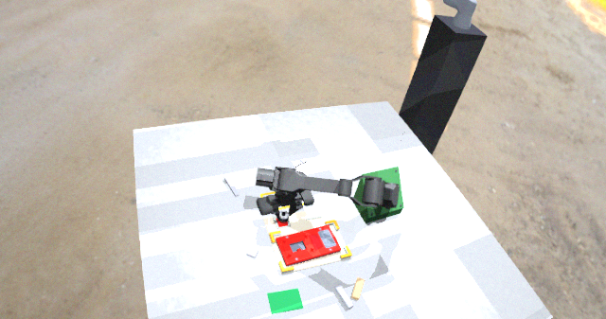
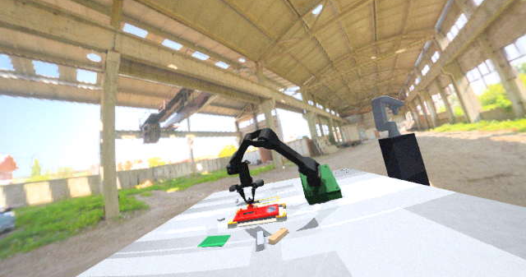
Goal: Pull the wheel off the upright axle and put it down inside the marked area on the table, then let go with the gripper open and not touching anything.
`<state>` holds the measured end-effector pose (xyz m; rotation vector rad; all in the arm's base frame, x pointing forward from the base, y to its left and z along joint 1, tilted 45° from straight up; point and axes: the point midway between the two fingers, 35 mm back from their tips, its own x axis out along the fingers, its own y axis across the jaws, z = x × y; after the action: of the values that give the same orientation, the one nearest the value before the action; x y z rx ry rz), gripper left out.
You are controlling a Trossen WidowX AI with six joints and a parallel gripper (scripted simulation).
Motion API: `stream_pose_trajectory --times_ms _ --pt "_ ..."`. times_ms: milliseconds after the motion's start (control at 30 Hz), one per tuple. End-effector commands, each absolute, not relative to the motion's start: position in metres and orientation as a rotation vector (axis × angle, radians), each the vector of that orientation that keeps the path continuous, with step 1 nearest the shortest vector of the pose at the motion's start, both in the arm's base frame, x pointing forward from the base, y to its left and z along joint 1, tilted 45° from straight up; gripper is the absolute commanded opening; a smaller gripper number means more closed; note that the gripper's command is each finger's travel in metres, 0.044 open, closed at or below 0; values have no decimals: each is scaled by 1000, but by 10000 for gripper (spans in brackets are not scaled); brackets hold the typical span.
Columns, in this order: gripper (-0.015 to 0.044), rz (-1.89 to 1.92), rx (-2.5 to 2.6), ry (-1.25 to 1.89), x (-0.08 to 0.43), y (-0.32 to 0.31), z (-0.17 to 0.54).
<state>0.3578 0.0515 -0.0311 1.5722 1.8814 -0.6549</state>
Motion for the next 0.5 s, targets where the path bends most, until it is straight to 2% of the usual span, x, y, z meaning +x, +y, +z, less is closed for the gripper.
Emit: stream_pose_trajectory --times_ms 0,467 --pt "0 -658 1580 1871 359 45 -27" --pt "0 -659 1581 1870 360 42 -24"
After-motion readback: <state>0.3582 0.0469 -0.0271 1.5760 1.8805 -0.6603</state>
